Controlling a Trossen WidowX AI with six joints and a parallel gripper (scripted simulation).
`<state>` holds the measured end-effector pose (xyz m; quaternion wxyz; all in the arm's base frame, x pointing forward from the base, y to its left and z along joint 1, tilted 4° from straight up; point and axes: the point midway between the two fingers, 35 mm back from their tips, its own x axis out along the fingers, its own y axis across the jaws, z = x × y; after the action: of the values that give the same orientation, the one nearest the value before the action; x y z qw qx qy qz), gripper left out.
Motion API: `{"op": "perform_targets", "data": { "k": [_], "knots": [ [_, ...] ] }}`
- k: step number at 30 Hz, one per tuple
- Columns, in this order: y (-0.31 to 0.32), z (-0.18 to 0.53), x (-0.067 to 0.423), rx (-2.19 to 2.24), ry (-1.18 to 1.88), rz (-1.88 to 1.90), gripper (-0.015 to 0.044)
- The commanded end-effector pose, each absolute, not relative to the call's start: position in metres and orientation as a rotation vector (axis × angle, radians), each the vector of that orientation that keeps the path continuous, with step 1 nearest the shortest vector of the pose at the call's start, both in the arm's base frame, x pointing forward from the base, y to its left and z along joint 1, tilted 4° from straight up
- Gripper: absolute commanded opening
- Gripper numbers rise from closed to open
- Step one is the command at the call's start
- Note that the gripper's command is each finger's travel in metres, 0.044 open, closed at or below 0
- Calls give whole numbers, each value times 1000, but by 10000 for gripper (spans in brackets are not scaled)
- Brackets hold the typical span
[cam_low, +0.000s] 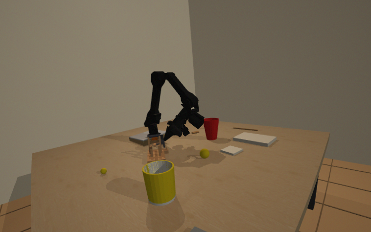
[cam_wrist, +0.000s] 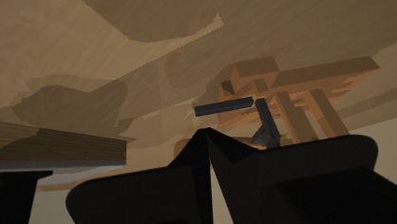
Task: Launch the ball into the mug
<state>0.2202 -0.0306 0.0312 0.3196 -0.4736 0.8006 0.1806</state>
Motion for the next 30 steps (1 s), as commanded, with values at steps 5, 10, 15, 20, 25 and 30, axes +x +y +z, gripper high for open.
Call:
{"op": "perform_targets", "data": {
  "k": [5, 10, 15, 20, 25, 30],
  "knots": [
    [-33, 16, 216, -1255, 2125, 487, 0],
    [-33, 9, 215, -1256, 2129, 488, 0],
    [-35, -10, 213, -1256, 2129, 488, 0],
    [-34, -7, 214, -1257, 2125, 488, 0],
    [4, 64, 243, -1289, 2016, 503, 0],
    [23, 110, 246, -1305, 1955, 517, 0]
  ]
}}
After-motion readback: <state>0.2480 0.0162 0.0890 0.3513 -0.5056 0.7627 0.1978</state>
